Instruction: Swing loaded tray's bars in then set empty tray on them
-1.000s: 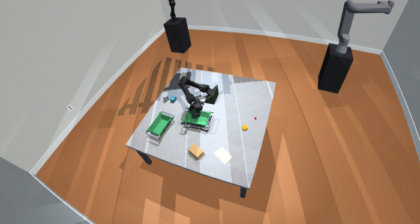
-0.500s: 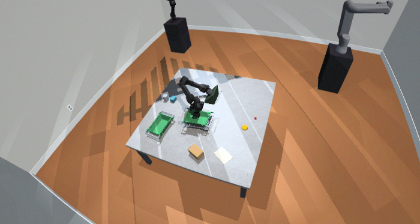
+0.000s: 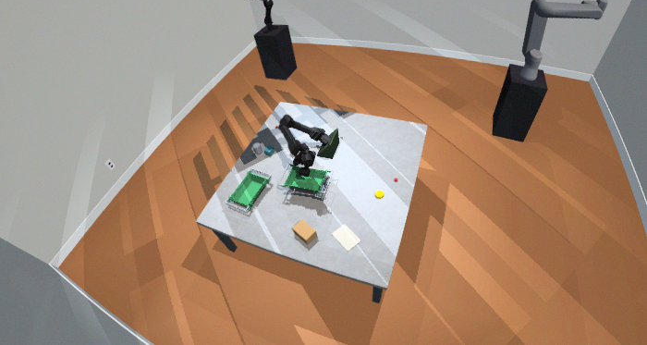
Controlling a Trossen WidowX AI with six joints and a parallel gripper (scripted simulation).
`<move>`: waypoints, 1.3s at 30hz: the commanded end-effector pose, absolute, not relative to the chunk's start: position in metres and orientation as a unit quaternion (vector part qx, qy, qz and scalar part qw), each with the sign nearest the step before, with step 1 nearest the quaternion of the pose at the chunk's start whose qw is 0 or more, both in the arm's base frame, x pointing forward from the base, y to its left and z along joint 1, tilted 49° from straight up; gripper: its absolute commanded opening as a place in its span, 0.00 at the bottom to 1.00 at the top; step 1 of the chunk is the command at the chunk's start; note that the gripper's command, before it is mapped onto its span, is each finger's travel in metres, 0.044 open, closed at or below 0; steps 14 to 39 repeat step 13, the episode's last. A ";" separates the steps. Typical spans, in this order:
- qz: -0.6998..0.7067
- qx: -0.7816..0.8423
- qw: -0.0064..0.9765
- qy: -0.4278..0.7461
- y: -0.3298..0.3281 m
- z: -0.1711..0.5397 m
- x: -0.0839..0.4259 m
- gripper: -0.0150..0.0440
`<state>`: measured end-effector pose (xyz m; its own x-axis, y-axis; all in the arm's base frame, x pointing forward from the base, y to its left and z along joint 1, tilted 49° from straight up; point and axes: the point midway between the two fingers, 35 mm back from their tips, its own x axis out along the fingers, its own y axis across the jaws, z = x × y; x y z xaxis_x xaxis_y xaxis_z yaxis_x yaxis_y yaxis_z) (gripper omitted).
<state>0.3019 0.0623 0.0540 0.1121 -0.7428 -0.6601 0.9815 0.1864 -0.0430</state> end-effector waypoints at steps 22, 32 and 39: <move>-0.588 0.202 0.726 0.295 0.116 0.102 0.290 1.00; -0.588 0.202 0.726 0.295 0.116 0.102 0.290 1.00; -0.588 0.202 0.726 0.295 0.116 0.102 0.290 1.00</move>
